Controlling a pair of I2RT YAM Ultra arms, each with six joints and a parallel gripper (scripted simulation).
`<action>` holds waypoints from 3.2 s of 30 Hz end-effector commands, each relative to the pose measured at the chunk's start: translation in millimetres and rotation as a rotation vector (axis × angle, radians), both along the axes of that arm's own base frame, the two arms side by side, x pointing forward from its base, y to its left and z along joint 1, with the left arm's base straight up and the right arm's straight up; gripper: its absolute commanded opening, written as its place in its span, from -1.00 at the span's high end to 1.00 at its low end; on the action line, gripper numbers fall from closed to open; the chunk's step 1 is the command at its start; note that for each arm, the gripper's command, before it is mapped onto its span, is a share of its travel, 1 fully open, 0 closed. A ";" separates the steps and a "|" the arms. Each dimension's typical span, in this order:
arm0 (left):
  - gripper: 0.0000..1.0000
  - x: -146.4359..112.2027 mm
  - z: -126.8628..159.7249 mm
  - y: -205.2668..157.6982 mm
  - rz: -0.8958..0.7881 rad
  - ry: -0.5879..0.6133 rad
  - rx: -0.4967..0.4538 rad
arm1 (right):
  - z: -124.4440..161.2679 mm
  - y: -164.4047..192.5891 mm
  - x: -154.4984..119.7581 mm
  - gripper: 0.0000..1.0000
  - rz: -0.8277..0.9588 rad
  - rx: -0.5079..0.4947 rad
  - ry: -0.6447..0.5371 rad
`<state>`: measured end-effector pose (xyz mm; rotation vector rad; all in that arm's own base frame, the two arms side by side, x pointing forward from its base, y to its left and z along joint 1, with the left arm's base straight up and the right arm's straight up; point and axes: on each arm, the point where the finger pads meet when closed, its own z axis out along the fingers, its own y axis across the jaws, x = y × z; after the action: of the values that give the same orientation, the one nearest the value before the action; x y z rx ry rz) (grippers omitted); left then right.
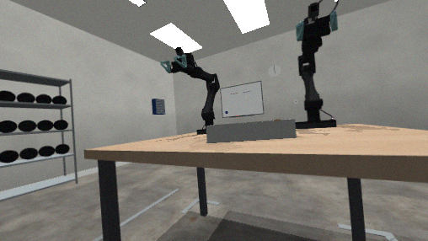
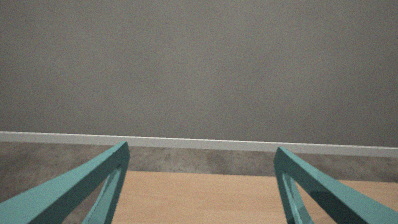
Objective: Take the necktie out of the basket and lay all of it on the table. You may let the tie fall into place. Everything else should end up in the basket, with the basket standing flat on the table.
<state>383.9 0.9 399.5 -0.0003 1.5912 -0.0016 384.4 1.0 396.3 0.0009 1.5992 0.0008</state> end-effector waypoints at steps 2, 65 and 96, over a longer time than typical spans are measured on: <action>-1.00 -2.3 7.7 0.1 0.001 -0.020 0.001 | 10.9 0.0 -2.8 -1.00 0.000 -0.001 -0.028; -1.00 0.0 0.0 0.0 0.000 0.000 0.000 | -165.1 180.2 3.3 -0.72 -0.657 0.639 0.710; -1.00 0.0 0.0 0.0 0.000 0.000 0.000 | -277.2 302.6 5.6 -0.55 -1.104 1.073 1.192</action>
<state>383.9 0.9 399.5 -0.0003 1.5912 -0.0016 390.1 299.0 108.5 1.8562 2.3448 0.0868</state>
